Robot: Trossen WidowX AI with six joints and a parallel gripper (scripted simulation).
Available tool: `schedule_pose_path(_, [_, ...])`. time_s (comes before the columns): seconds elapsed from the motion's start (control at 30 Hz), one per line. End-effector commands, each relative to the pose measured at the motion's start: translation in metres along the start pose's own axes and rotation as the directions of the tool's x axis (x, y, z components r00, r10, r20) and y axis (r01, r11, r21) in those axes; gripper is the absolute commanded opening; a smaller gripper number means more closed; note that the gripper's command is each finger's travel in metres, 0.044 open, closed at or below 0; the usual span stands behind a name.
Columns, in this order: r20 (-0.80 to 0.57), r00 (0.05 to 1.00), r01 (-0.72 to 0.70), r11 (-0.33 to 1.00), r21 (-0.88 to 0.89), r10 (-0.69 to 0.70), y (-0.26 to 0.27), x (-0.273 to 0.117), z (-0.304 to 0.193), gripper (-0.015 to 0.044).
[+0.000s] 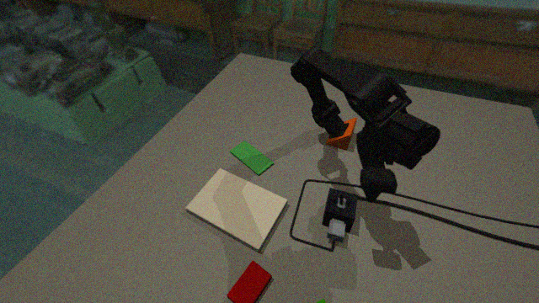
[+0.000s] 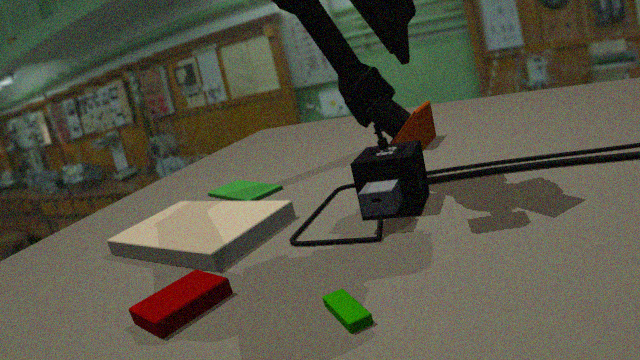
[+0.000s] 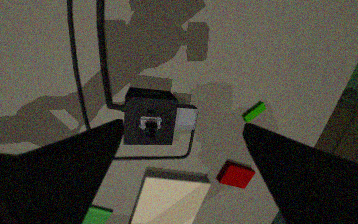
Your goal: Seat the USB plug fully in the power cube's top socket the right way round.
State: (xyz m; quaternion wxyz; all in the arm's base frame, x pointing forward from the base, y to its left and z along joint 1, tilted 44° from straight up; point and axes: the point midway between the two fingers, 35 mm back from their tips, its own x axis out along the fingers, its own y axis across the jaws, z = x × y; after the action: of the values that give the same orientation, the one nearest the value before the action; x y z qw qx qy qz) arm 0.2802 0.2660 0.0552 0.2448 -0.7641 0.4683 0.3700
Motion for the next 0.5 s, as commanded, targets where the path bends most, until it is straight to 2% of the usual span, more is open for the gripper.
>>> schedule_pose_path(0.0, [-0.073, 0.982, -0.166, 0.982, 0.095, 0.173, 0.012, 0.038, -0.044, 0.044])
schedule_pose_path(0.1, [-0.085, 0.973, -0.202, 0.972, 0.12, 0.213, 0.02, 0.045, -0.053, 0.044])
schedule_pose_path(0.47, [-0.085, 0.973, -0.202, 0.972, 0.12, 0.213, 0.023, 0.048, -0.052, 0.044])
